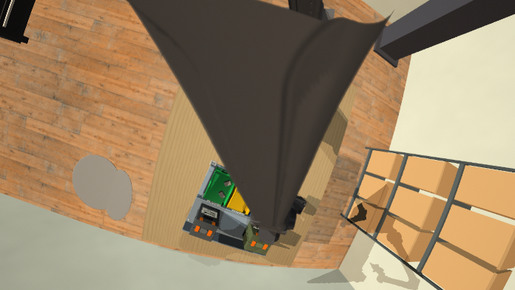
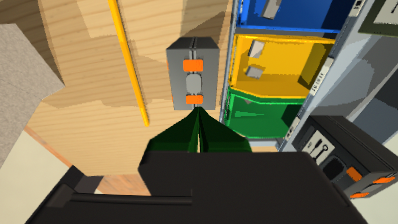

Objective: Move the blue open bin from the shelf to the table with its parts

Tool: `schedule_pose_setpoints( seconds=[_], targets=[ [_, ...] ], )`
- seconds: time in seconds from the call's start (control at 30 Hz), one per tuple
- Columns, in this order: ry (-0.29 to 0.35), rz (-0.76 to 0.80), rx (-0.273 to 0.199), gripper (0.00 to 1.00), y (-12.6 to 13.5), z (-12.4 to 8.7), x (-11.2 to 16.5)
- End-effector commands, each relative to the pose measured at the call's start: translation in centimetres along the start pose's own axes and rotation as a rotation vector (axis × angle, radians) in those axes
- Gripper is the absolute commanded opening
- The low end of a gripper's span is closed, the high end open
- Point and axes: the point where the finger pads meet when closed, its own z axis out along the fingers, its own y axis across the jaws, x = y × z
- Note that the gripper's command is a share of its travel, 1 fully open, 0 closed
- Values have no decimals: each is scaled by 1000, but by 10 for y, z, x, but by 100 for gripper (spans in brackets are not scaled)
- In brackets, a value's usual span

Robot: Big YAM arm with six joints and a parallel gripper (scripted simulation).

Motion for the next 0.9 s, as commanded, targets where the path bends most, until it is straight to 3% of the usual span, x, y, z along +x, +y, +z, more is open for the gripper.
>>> schedule_pose_setpoints(
  seconds=[0.0, 0.53, 0.87],
  targets=[
    [-11, 19, 31, 0, -18, -8, -7],
    [-11, 18, 31, 0, -19, -8, -8],
    [-9, 3, 20, 0, -25, -7, -28]
  ],
)
